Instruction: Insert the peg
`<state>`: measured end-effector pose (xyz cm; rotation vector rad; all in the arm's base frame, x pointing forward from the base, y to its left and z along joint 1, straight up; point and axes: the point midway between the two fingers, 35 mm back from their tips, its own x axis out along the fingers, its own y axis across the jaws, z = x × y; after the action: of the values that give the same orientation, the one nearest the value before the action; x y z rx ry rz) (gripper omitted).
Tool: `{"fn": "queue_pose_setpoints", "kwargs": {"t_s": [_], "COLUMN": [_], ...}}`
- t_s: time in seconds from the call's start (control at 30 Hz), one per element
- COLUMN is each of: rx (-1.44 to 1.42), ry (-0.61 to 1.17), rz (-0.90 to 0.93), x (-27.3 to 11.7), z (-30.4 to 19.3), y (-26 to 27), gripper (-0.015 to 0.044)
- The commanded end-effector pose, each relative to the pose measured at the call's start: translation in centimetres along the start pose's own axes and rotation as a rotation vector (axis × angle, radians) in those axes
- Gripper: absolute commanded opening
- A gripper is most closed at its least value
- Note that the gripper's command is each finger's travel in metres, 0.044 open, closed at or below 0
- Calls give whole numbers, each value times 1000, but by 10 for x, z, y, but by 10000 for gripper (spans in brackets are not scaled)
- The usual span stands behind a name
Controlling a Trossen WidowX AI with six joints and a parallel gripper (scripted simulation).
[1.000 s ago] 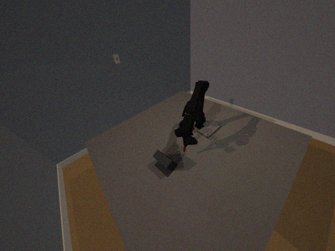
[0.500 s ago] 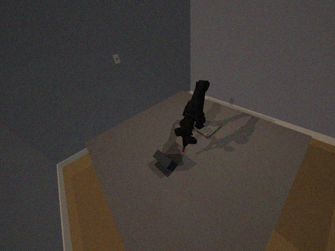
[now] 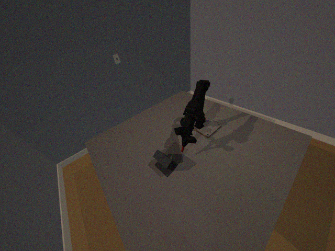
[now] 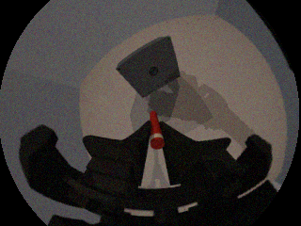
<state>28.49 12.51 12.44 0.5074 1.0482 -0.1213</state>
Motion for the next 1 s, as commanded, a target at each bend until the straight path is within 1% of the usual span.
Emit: {"fn": "queue_pose_setpoints", "kwargs": {"t_s": [0.0,0.97], "rx": [6,33], "ry": [-14,-130], "rz": [4,88], "x": [1,2], "z": [0,4], "y": [-3,-10], "gripper": [0,0]}}
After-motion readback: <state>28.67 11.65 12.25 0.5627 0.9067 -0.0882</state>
